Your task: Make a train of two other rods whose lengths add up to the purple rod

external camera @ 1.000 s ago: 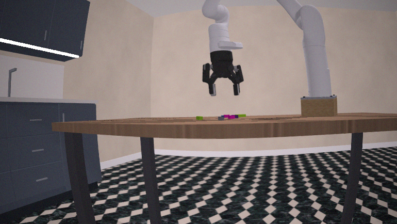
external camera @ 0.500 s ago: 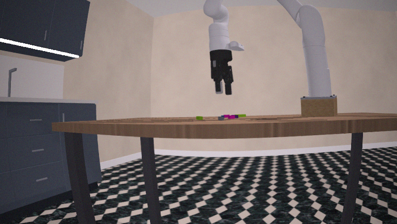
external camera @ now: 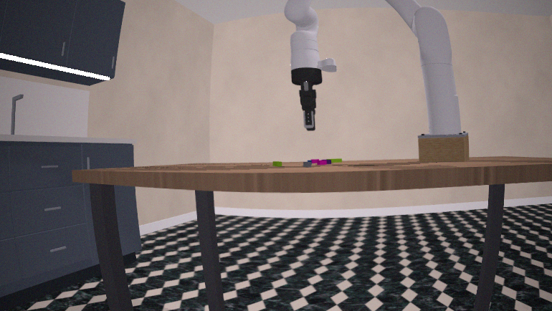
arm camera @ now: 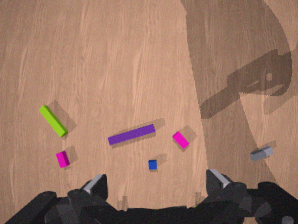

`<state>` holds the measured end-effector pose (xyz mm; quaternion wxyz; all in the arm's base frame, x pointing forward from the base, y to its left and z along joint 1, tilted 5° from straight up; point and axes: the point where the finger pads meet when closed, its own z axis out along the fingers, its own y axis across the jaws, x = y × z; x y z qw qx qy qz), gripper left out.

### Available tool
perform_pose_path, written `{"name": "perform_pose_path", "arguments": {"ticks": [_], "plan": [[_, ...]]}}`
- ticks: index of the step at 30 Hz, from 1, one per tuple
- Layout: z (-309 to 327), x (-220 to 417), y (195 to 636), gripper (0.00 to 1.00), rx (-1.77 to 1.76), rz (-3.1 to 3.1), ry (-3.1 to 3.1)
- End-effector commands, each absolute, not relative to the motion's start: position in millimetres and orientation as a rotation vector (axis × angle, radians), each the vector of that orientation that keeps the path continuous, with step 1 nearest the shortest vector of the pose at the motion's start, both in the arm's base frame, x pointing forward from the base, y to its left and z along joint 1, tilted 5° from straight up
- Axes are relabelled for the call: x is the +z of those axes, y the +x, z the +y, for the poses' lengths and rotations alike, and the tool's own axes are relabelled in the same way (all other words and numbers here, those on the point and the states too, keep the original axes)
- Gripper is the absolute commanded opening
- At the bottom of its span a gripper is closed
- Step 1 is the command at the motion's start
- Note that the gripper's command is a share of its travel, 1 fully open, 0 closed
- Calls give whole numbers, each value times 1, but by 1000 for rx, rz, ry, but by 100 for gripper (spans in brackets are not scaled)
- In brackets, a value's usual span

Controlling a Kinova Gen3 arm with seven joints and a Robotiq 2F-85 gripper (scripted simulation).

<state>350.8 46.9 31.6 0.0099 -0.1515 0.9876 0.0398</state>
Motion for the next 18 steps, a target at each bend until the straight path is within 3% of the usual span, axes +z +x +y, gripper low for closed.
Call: {"name": "perform_pose_path", "arguments": {"ticks": [1,7,8,18], "plan": [[44,34,357,100,122,3057,-517],[44,34,357,100,123,3057,-523],[44,34,357,24,123,3057,-523],[44,34,357,24,123,3057,-523]]}}
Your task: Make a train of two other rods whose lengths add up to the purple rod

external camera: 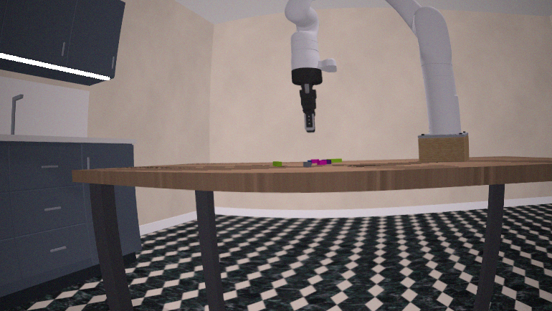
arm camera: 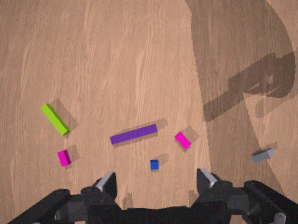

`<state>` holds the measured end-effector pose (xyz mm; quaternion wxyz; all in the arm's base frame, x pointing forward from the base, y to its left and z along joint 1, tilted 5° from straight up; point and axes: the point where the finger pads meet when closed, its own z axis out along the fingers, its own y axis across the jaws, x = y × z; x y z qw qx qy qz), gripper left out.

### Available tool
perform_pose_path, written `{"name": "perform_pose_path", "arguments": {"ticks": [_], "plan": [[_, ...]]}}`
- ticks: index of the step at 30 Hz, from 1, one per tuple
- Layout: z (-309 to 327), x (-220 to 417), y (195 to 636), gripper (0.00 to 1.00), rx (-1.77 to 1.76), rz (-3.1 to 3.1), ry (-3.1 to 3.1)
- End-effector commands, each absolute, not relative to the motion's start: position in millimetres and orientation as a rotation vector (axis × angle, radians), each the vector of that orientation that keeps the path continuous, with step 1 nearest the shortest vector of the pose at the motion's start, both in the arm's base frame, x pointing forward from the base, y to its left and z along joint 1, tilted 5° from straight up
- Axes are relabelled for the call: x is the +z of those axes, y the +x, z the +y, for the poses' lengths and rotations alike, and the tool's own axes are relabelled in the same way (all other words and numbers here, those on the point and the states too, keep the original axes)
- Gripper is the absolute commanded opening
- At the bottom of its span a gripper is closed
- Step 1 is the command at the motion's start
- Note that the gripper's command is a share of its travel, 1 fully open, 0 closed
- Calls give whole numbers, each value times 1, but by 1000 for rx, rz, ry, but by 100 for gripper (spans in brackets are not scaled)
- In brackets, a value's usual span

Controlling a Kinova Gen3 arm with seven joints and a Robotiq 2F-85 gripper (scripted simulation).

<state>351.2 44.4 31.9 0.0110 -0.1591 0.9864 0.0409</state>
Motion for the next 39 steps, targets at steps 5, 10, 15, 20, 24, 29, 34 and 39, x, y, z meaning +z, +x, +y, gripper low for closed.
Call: {"name": "perform_pose_path", "arguments": {"ticks": [5,10,15,20,24,29,34,39], "plan": [[44,34,357,24,123,3057,-523],[44,34,357,24,123,3057,-523],[44,34,357,24,123,3057,-523],[44,34,357,24,123,3057,-523],[44,34,357,24,123,3057,-523],[44,33,357,24,122,3057,-523],[44,30,357,24,121,3058,-523],[44,28,357,24,120,3057,-523]]}}
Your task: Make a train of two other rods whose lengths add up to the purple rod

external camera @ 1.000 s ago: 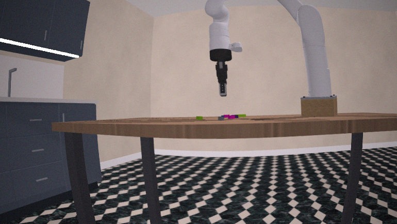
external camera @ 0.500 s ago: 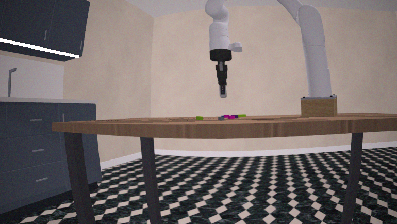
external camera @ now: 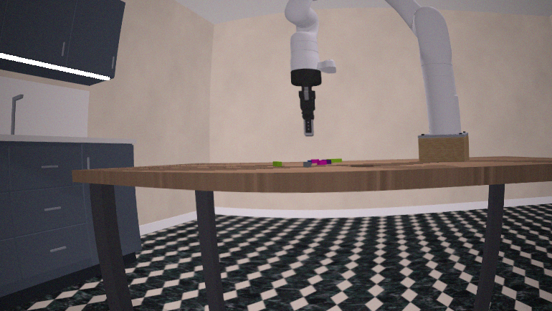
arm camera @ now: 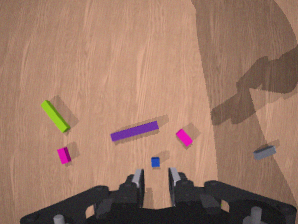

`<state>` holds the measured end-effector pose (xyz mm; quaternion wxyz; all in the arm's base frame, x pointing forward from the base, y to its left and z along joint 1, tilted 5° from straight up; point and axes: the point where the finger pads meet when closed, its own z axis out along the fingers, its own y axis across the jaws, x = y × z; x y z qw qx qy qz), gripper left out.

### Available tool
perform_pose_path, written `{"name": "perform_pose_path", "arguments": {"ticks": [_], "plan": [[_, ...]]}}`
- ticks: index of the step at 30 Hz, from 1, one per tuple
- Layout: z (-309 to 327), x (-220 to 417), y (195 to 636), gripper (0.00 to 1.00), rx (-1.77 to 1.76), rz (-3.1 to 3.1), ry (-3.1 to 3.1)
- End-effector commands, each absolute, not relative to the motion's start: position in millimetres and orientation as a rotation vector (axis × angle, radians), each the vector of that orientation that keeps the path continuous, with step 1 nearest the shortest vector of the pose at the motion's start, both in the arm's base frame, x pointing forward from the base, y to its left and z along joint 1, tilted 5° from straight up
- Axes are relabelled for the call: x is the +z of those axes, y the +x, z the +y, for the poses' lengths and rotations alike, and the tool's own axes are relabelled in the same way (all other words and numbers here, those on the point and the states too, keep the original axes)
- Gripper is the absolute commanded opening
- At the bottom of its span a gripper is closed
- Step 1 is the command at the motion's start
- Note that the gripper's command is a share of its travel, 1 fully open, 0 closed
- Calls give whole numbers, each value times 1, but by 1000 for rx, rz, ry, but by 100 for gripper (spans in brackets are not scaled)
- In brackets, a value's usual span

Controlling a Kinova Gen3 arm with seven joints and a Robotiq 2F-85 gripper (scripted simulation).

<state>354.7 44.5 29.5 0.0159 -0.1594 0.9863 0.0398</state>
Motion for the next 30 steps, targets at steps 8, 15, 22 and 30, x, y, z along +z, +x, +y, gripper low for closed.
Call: {"name": "perform_pose_path", "arguments": {"ticks": [8,15,22,30], "plan": [[44,19,355,24,119,3059,-523],[45,8,356,24,119,3060,-523],[46,0,356,24,119,3059,-523],[46,-11,356,24,118,3059,-523]]}}
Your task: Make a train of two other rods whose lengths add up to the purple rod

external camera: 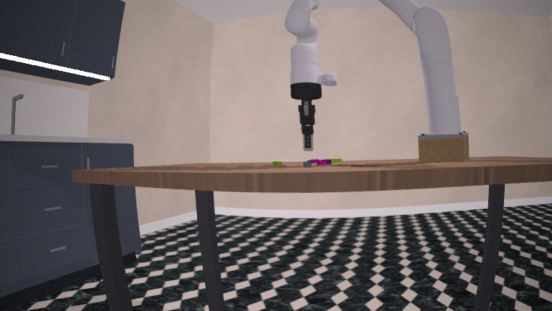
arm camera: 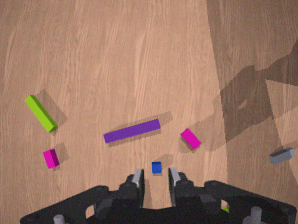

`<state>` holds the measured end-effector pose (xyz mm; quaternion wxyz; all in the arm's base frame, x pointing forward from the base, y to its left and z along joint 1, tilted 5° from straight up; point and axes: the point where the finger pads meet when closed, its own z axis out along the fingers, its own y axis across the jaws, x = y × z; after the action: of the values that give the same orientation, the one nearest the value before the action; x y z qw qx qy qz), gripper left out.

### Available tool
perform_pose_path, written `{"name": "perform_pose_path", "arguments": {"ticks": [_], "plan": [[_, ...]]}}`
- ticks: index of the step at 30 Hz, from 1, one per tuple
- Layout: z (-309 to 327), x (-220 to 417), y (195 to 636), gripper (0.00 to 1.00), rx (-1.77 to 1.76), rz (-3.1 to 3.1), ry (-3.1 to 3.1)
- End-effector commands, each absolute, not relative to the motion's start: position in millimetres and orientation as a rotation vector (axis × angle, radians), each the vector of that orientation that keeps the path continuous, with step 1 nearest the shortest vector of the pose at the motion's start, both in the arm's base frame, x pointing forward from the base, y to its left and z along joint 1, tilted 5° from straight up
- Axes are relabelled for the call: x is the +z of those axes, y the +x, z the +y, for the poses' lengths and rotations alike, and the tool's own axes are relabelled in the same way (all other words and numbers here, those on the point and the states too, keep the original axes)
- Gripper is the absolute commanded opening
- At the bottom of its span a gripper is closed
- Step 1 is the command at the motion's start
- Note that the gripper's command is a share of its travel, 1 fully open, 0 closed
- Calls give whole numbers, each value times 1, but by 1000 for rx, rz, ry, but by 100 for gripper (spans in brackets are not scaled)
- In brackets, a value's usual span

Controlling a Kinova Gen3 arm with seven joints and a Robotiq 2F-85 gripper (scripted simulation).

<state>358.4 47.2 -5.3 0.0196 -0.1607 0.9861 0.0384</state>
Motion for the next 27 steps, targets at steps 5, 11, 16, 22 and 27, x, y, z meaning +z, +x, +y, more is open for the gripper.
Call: {"name": "perform_pose_path", "arguments": {"ticks": [5,11,16,22,27], "plan": [[47,-14,355,24,120,3062,-524],[47,-18,356,24,119,3061,-524],[47,-20,355,24,120,3062,-524],[47,-19,356,24,120,3061,-524],[47,-19,356,24,120,3061,-524]]}}
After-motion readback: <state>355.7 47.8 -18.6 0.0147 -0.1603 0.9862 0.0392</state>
